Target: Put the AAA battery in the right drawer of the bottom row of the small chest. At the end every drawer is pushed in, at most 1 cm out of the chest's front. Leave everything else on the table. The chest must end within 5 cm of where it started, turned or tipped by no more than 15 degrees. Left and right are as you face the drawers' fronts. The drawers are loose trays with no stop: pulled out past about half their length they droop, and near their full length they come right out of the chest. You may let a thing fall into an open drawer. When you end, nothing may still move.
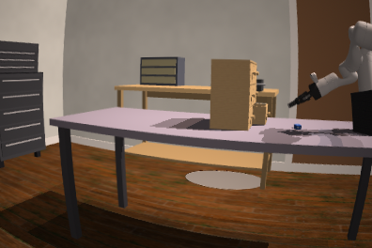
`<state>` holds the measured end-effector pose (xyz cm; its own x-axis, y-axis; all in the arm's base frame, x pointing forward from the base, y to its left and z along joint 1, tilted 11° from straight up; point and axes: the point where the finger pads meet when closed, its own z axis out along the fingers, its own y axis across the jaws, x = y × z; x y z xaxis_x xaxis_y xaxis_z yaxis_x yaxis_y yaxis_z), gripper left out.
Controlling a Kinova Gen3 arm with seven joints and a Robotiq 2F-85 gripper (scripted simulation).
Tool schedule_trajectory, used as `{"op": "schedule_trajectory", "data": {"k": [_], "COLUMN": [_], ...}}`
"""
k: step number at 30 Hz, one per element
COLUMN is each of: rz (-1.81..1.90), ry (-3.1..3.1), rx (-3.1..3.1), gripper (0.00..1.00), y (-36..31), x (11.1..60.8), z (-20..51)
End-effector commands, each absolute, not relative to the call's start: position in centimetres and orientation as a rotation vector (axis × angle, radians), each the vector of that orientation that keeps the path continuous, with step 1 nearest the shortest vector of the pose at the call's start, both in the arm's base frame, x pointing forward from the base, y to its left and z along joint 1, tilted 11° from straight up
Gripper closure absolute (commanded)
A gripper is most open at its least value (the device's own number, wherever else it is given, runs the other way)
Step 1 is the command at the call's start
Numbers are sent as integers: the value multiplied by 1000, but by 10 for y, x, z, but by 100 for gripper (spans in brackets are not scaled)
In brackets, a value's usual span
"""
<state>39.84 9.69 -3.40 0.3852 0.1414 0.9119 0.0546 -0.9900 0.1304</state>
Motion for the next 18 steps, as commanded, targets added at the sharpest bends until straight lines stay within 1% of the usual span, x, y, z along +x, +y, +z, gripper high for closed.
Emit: {"op": "schedule_trajectory", "data": {"k": [1, 18], "rz": [1682, 1683], "ry": [179, 179], "rx": [2538, 2538], "gripper": [100, 100], "y": [89, 68], "x": [400, 407], "z": [-35, -38]}}
